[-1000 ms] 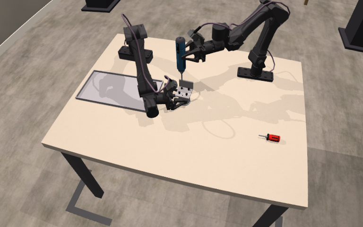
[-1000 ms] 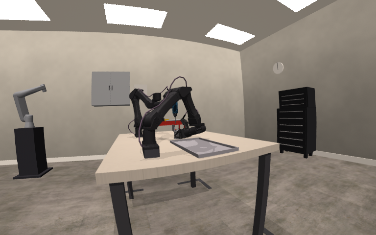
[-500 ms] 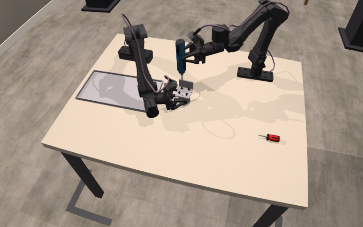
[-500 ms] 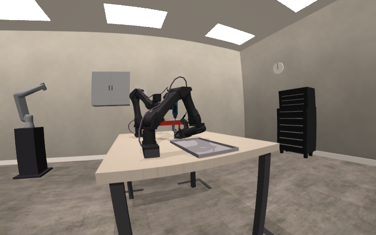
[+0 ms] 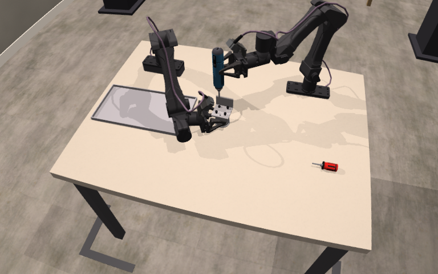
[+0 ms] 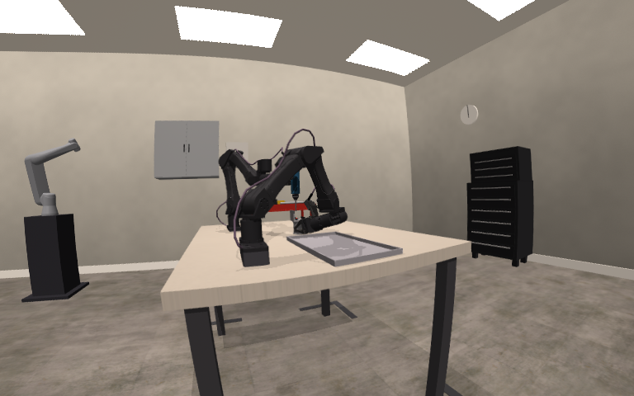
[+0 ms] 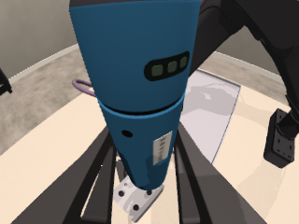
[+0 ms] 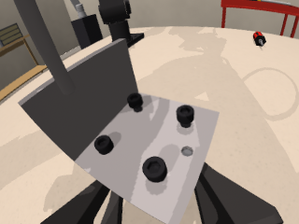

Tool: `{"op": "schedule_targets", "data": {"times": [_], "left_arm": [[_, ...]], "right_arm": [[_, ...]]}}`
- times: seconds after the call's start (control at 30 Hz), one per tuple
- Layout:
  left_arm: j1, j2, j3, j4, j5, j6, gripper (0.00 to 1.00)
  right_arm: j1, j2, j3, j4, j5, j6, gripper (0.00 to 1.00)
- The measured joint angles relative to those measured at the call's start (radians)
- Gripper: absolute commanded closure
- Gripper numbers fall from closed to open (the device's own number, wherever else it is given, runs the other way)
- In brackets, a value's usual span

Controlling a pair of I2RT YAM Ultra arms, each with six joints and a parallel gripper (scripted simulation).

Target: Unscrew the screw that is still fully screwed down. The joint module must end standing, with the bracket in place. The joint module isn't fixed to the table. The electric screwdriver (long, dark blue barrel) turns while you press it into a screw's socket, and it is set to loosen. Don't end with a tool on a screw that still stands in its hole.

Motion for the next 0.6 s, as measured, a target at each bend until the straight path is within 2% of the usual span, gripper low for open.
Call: {"op": "schedule_targets", "data": {"times": [0.6], "left_arm": [[0.000,0.013,-0.016,0.032,0.001,0.000,0.58]], "right_arm": [[0.000,0.000,0.000,0.000,0.000,0.000,0.41]]}}
